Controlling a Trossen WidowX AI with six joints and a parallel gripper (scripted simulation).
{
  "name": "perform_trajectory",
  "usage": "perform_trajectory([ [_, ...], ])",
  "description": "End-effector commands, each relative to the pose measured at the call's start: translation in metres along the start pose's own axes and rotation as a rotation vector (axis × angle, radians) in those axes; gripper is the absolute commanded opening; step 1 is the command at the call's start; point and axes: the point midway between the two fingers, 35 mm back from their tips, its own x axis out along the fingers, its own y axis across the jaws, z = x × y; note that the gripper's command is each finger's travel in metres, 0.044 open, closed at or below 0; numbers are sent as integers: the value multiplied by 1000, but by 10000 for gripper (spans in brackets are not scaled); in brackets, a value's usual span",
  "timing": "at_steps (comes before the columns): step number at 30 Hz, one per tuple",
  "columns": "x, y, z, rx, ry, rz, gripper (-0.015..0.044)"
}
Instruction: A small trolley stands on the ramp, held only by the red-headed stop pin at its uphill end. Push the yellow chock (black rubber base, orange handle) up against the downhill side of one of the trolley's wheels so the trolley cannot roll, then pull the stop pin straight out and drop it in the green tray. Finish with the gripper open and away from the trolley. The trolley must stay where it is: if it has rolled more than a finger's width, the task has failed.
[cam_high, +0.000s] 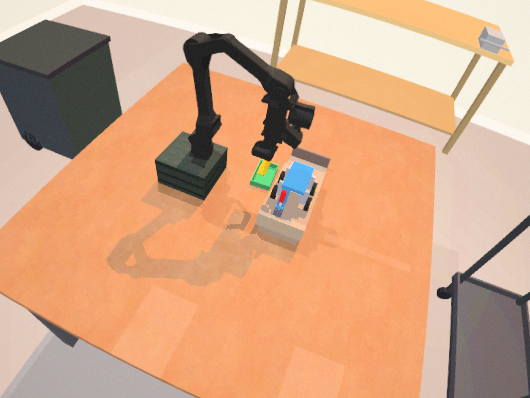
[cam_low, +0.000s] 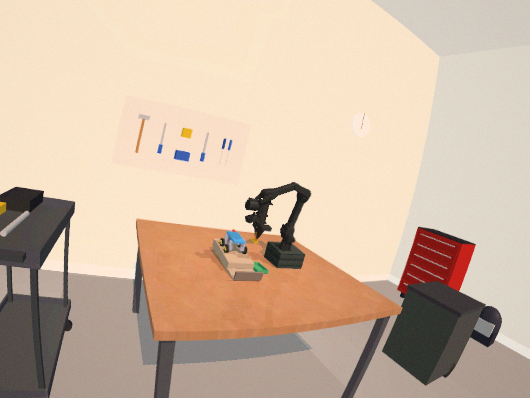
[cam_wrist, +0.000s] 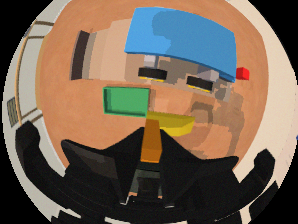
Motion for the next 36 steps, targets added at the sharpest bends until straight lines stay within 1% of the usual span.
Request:
perform_trajectory([
  [1, 1, 16, 4, 4, -6, 6, 0],
  [27, 5, 112, 28, 4, -8, 16, 0],
  [33, 6, 116, 28, 6, -6, -75, 0],
  [36, 5, 116, 28, 5, -7, -89, 0],
])
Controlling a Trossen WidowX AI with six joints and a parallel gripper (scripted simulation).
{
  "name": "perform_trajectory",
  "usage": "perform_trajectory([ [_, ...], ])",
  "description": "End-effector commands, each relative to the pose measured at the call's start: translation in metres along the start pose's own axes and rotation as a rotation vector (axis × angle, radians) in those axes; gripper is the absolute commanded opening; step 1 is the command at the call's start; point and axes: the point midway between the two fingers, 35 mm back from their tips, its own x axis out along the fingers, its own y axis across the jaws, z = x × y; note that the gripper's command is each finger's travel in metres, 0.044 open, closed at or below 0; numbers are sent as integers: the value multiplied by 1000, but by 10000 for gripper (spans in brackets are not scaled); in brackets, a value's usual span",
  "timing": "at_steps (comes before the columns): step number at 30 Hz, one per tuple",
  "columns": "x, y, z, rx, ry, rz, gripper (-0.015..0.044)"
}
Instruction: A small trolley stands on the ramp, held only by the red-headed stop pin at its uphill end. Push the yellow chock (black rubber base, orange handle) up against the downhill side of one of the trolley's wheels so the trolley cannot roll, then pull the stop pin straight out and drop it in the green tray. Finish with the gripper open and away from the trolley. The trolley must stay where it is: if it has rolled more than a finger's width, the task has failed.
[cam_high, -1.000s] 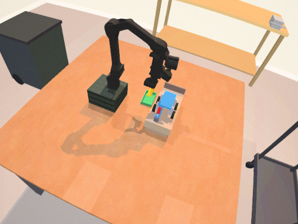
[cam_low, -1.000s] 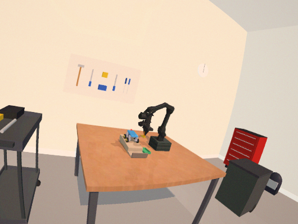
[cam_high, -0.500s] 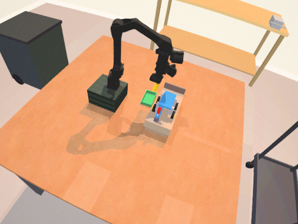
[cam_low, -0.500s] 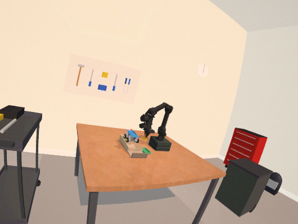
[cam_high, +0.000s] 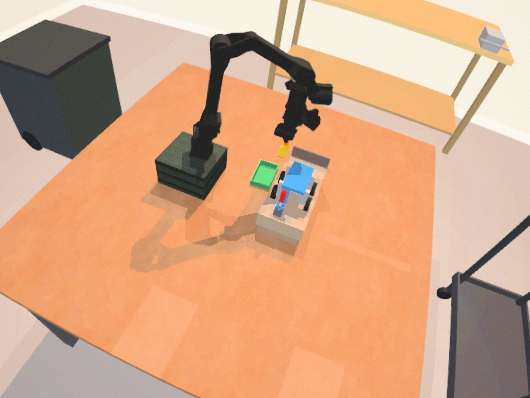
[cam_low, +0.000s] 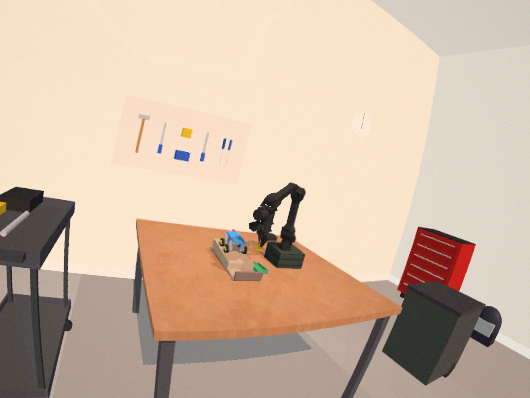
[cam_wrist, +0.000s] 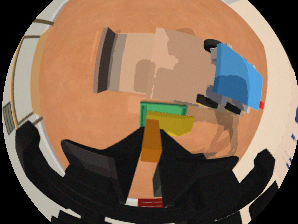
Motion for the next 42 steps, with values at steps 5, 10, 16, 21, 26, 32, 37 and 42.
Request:
perform_trajectory([
  [5, 0, 2, 6, 7, -5, -30, 0],
  [10, 3, 3, 20, 7, -6, -30, 0],
  [16, 4, 4, 31, 7, -7, -30, 0],
  [21, 12, 4, 30, 7, -7, -30, 0],
  [26, 25, 4, 31, 7, -7, -30, 0],
  [32, 41, 4, 31, 7, -7, -30, 0],
  [37, 54, 3, 31, 7, -7, -31, 0],
  [42, 66, 2, 32, 7, -7, -31, 0],
])
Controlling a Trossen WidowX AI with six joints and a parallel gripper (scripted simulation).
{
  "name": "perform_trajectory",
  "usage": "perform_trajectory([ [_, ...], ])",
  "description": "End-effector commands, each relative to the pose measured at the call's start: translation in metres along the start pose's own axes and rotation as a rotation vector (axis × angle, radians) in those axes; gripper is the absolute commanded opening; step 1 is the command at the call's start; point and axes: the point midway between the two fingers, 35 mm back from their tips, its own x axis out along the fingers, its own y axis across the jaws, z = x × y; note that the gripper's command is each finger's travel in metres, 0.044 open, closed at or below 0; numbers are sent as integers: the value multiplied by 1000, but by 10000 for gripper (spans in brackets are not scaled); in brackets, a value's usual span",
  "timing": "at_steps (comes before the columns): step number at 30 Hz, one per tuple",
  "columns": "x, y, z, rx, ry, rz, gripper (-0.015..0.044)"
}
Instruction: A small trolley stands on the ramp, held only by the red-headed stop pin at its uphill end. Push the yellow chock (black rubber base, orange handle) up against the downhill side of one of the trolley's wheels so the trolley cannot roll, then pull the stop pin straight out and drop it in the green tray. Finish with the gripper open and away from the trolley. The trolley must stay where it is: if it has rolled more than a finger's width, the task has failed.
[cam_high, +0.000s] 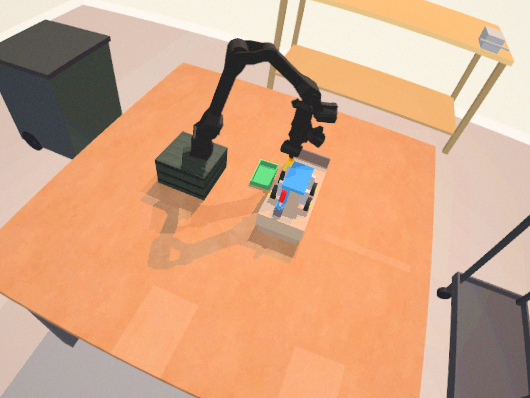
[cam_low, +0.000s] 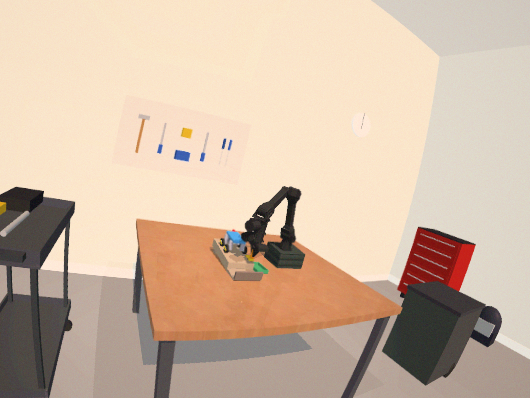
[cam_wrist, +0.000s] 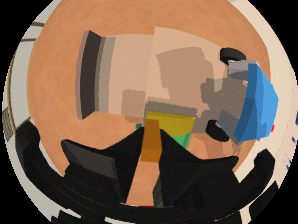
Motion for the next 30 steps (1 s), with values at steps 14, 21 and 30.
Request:
perform_trajectory([
  [14, 9, -11, -1, -5, -1, -6, 0],
  [21, 9, -18, -1, -5, -1, -7, 0],
  [30, 8, -27, -1, -5, -1, -8, 0],
])
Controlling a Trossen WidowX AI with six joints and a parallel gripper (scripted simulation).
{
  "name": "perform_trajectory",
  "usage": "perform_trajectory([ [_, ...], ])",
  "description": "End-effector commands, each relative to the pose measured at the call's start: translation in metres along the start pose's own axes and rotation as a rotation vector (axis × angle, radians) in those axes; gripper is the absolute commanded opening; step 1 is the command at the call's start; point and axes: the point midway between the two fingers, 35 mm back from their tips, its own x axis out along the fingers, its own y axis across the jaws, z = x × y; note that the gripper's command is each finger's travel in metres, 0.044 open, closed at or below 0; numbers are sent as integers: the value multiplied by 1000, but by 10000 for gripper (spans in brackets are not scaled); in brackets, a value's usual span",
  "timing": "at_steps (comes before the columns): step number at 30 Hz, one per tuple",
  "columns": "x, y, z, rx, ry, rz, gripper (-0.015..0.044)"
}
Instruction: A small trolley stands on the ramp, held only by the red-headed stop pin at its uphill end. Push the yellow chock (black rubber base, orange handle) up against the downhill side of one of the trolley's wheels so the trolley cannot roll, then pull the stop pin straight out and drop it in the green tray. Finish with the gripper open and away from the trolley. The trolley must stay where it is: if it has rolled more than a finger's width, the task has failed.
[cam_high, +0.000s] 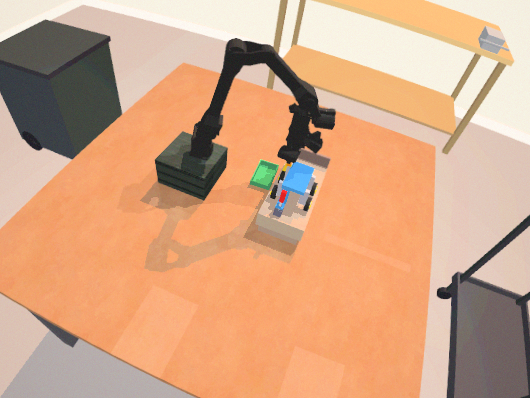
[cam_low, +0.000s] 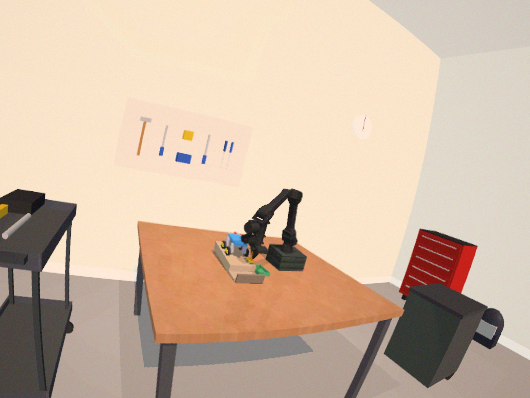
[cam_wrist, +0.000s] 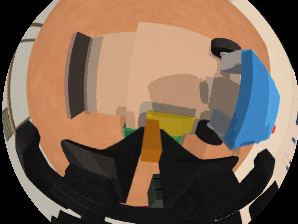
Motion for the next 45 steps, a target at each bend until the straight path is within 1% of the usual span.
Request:
perform_trajectory([
  [1, 0, -5, 0, -5, -3, -5, 0],
  [10, -1, -14, 0, -5, -3, -6, 0],
  [19, 0, -9, 0, -2, -2, 1, 0],
  [26, 0, -9, 0, -2, -2, 1, 184],
  [30, -2, -9, 0, -2, -2, 1, 190],
  [45, -52, -8, -1, -5, -3, -5, 190],
])
